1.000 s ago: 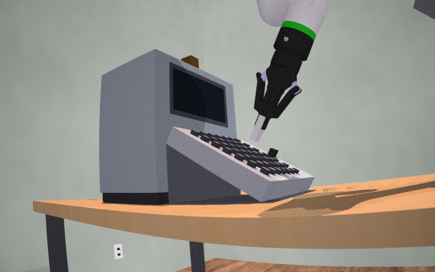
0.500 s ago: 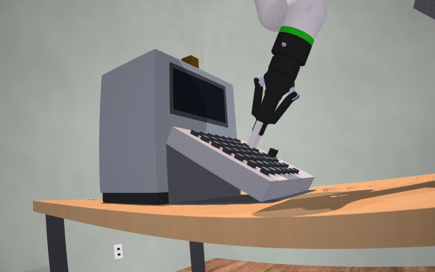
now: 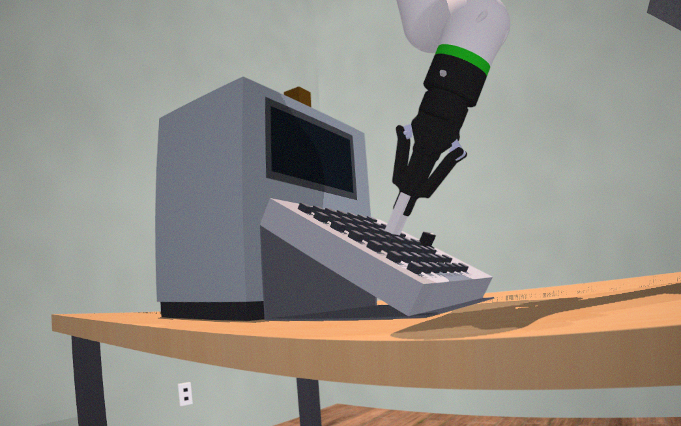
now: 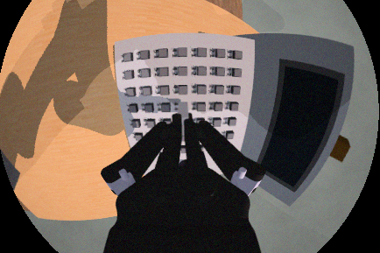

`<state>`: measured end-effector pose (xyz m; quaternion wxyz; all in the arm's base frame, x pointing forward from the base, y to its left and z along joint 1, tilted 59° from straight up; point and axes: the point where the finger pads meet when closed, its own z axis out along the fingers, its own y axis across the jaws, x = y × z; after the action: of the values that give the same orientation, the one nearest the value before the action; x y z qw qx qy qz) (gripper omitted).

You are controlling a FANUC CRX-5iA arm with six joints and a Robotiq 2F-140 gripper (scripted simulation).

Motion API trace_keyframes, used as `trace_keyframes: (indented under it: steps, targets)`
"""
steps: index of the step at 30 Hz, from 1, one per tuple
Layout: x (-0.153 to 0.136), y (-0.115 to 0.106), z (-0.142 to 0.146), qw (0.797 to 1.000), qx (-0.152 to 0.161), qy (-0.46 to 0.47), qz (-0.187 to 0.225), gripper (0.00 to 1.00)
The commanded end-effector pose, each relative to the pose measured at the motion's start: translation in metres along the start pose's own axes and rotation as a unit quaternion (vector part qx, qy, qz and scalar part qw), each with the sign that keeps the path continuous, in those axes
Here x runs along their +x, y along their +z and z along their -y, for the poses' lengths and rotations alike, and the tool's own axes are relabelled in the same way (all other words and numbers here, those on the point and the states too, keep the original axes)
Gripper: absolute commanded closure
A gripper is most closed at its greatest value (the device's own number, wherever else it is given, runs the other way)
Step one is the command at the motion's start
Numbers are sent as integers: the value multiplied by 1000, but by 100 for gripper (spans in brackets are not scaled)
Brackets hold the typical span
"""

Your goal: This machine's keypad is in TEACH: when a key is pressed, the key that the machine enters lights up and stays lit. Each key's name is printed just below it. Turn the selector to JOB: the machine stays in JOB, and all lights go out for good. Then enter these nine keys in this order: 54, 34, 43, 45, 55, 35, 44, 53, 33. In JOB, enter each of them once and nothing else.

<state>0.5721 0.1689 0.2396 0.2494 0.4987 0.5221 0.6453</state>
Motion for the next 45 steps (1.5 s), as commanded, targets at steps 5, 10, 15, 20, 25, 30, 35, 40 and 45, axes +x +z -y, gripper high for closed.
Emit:
trace_keyframes:
  steps: [5,10,15,20,25,30,35,40,45]
  targets:
    - [0,0,0,1000,0,0,0,100]
    - [0,0,0,1000,0,0,0,100]
    - [0,1,0,1000,0,0,0,100]
    - [0,2,0,1000,0,0,0,100]
    - [0,4,0,1000,0,0,0,100]
    - [0,7,0,1000,0,0,0,100]
    - [0,9,0,1000,0,0,0,100]
    - [0,11,0,1000,0,0,0,100]
    - [0,13,0,1000,0,0,0,100]
